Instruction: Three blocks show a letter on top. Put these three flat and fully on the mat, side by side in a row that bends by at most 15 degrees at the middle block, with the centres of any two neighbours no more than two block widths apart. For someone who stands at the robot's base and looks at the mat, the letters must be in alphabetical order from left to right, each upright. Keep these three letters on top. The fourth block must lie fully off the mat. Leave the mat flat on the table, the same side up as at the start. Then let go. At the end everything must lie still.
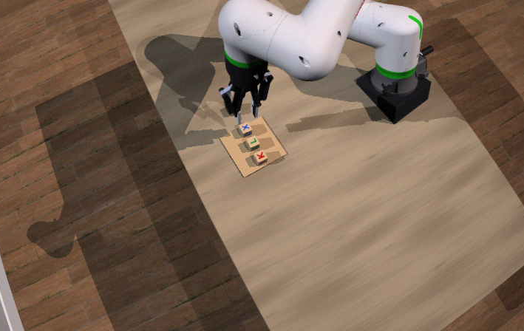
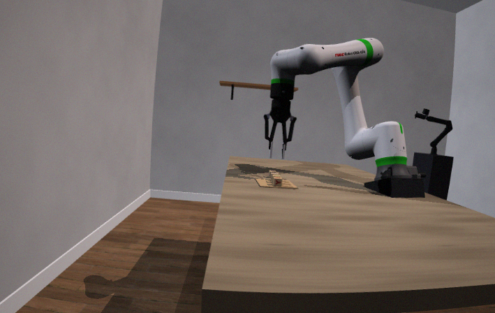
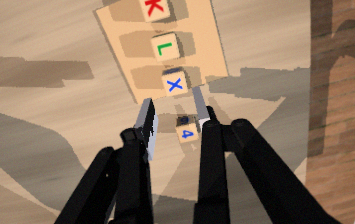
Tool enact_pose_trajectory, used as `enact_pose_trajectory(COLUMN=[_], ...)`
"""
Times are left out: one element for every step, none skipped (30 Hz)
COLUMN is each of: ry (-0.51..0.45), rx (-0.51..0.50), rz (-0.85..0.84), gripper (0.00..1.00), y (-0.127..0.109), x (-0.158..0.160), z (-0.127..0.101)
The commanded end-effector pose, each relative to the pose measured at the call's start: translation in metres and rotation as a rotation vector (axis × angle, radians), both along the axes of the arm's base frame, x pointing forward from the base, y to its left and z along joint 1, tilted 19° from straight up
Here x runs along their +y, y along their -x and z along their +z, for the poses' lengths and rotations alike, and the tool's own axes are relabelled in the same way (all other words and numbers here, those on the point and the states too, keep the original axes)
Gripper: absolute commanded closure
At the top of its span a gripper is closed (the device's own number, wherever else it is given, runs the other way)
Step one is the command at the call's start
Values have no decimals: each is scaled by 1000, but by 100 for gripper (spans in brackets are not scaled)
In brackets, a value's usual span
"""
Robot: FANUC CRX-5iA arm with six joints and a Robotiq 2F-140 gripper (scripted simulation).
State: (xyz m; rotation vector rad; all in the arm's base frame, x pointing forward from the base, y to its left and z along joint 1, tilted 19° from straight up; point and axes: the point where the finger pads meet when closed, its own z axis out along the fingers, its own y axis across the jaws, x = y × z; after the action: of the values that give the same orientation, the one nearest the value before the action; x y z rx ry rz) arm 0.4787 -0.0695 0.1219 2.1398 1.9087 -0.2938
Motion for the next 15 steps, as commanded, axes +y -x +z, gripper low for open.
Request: enact_pose_trajectory(ry=[0,0,0,0,0,0,0,0,0,0,0,0,0,0,0], rx=[0,0,0,0,0,0,0,0,0,0,0,0,0,0,0], rz=[0,0,0,0,0,0,0,0,0,0,0,0,0,0,0], gripper=[72,72,0,0,0,0,0,0,0,0,0,0,0,0,0], y=[0,0,0,0,0,0,0,0,0,0,0,0,0,0,0], x=[1,1,1,1,1,1,1,1,1,1,1,1,1,1,1], z=[1,1,1,1,1,1,1,1,1,1,1,1,1,1,1])
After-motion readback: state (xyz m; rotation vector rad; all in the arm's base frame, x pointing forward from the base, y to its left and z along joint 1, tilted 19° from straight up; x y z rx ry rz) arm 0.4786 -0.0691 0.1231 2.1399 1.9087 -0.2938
